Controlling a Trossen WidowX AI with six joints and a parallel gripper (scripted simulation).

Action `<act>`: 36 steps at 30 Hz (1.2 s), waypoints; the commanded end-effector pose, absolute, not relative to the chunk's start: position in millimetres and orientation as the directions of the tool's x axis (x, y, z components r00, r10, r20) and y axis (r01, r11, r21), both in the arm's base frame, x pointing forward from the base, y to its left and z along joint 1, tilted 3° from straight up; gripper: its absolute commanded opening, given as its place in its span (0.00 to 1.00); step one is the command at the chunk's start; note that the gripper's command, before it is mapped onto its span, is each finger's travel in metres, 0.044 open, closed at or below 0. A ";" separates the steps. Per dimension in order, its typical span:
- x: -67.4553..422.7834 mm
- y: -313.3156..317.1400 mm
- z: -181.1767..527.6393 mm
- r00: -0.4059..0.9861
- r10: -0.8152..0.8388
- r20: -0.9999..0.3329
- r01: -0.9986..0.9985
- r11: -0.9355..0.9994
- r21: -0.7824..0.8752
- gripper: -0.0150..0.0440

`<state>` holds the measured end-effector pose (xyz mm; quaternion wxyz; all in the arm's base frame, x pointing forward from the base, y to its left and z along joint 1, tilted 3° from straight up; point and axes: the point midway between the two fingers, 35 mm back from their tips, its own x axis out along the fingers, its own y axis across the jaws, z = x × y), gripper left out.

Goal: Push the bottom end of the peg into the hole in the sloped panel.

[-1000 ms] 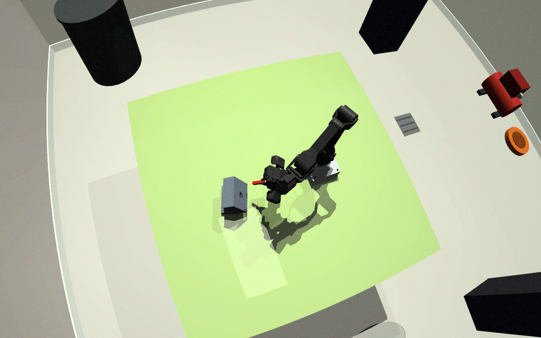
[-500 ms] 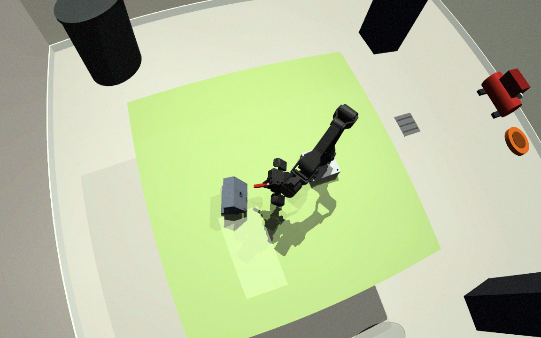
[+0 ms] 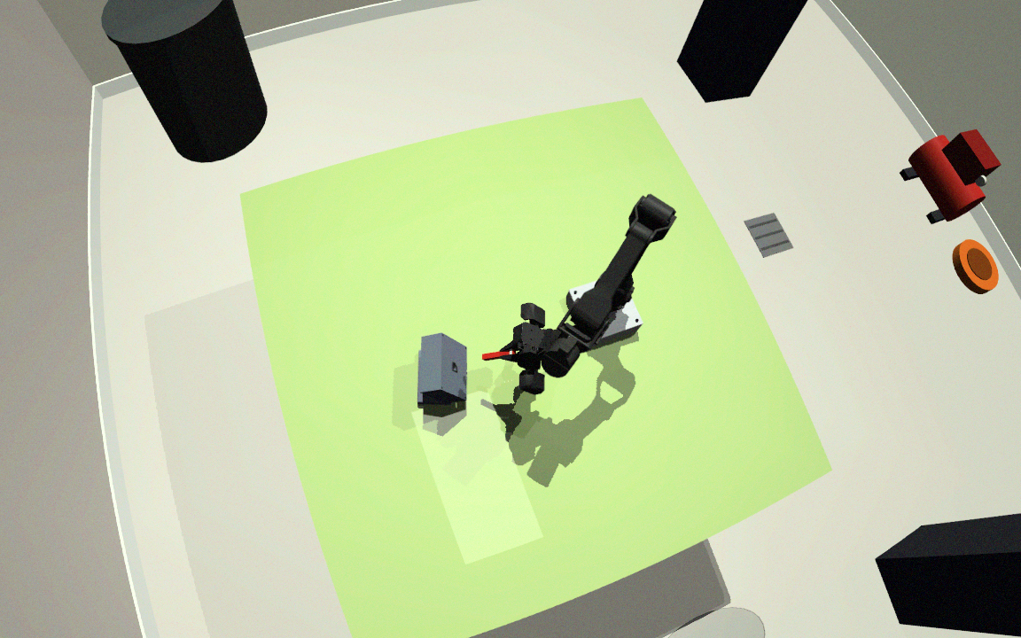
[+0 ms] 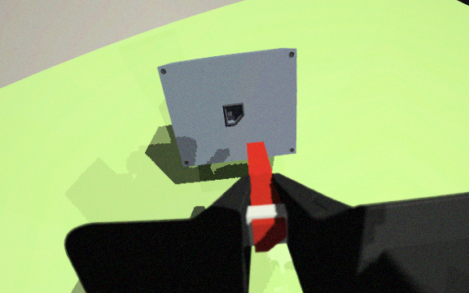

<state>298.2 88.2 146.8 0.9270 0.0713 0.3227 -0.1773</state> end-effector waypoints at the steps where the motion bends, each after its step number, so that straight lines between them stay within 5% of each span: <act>1: 297.3 87.3 146.5 0.736 -0.285 -0.614 0.377 0.926 0.022 0.25; 36: 333.8 86.3 130.0 0.784 -0.264 -0.563 0.340 0.940 0.033 0.25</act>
